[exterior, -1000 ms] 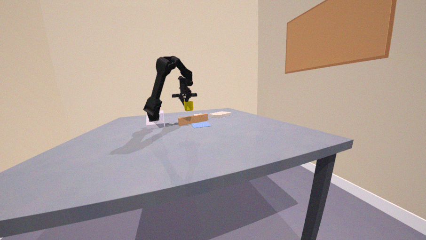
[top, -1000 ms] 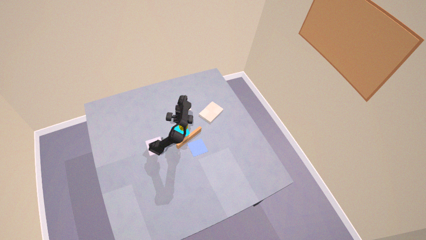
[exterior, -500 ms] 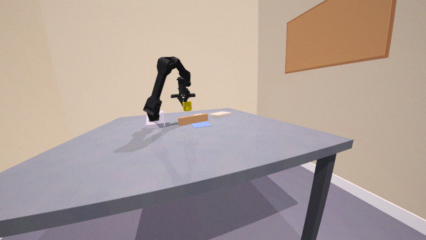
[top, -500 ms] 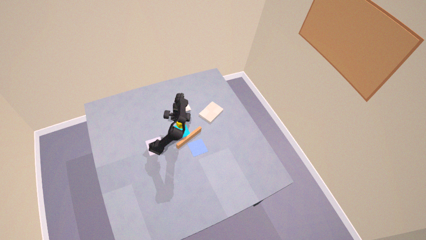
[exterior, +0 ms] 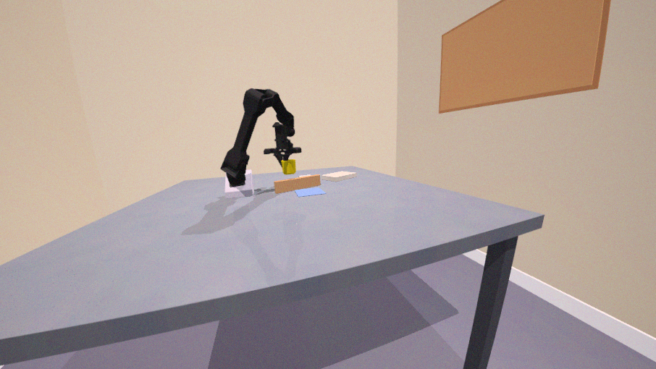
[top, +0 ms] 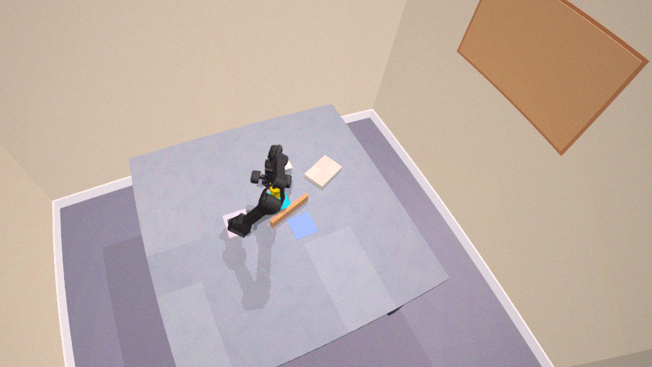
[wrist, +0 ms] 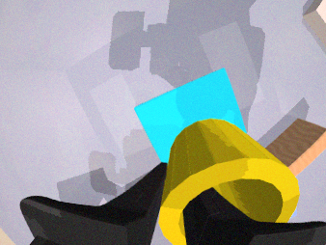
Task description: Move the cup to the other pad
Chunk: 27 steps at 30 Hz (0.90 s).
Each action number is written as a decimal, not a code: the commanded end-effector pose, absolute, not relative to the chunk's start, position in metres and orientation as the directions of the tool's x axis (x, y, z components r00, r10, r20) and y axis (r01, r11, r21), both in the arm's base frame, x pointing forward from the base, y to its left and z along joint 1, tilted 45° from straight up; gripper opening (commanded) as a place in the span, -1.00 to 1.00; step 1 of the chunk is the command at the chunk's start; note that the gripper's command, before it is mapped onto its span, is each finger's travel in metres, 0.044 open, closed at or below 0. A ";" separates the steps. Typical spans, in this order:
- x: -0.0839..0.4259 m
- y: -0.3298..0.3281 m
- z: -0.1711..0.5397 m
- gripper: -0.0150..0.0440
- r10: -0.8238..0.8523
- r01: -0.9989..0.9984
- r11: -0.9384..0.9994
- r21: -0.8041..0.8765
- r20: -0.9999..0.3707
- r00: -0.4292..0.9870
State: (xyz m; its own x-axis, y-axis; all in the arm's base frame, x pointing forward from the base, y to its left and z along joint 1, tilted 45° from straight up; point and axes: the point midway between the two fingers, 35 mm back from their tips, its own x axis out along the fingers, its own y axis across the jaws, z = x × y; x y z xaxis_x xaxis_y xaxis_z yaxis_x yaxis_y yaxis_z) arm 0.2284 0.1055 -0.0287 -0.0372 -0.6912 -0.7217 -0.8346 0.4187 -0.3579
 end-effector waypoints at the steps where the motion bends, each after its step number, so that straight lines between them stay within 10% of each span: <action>1: 0.227 0.100 -0.034 -0.49 -0.697 -0.839 0.412 -0.355 -0.715 -0.040; 27: 0.225 0.074 -0.061 -0.49 -0.698 -0.839 0.412 -0.356 -0.715 -0.040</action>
